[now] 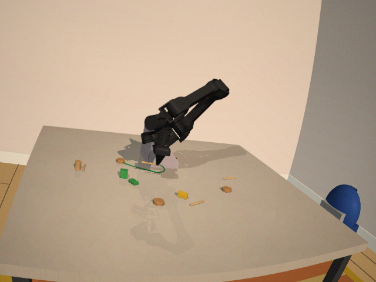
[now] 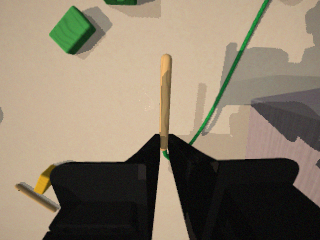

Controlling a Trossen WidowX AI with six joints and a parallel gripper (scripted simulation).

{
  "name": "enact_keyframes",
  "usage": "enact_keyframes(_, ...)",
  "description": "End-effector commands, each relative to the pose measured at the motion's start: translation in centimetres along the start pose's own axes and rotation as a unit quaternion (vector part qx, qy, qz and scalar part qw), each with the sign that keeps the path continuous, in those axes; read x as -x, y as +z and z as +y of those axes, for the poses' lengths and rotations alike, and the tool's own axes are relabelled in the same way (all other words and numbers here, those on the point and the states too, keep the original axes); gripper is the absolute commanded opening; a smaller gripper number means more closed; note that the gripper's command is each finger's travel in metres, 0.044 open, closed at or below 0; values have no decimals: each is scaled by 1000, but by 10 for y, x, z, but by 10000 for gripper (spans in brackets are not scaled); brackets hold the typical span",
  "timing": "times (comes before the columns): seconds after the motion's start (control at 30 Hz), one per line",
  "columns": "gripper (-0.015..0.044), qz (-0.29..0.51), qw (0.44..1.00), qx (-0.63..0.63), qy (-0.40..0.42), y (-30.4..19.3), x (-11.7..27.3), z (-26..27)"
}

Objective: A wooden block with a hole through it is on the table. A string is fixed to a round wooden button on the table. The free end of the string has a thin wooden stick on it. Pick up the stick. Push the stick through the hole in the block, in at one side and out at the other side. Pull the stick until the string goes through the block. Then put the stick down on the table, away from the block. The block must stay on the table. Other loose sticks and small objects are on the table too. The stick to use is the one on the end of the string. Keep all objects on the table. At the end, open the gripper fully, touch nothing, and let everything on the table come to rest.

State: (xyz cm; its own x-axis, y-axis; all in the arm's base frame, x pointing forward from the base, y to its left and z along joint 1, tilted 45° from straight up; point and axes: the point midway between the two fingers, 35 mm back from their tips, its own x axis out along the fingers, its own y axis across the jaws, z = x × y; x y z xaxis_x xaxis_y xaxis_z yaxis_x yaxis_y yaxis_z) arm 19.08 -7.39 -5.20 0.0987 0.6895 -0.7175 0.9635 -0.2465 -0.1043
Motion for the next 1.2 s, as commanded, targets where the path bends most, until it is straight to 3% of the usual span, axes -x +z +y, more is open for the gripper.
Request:
enact_keyframes(0.0, 0, 1, 1000, -2, 2, -7, 1, -1)
enact_keyframes(1.17, 0, 6, 1000, -1, 1, -53, 0, -3)
